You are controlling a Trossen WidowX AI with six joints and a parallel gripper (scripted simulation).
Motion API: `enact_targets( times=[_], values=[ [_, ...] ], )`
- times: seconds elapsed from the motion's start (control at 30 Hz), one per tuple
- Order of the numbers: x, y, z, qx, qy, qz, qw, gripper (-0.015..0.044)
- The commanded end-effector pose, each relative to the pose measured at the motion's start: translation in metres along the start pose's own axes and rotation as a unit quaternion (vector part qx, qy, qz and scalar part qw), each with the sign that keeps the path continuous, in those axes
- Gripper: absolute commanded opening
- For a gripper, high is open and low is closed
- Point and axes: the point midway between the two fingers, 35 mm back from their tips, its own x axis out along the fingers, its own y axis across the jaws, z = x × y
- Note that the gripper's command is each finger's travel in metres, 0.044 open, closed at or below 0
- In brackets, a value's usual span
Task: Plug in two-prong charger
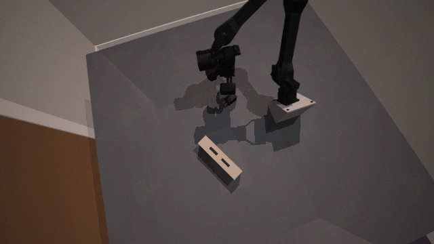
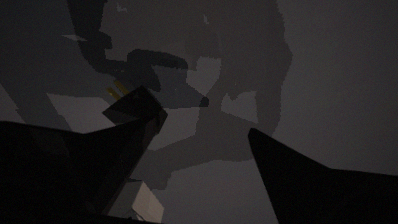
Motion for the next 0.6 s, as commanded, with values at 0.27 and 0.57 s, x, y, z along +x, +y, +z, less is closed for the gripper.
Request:
enact_targets(
  times=[0.27,0.57],
  values=[
    [-0.012,0.032,-0.003,-0.146,-0.002,0.005,0.989,0.0440],
    [-0.023,0.055,-0.009,-0.254,-0.006,0.002,0.967,0.0440]
  ],
)
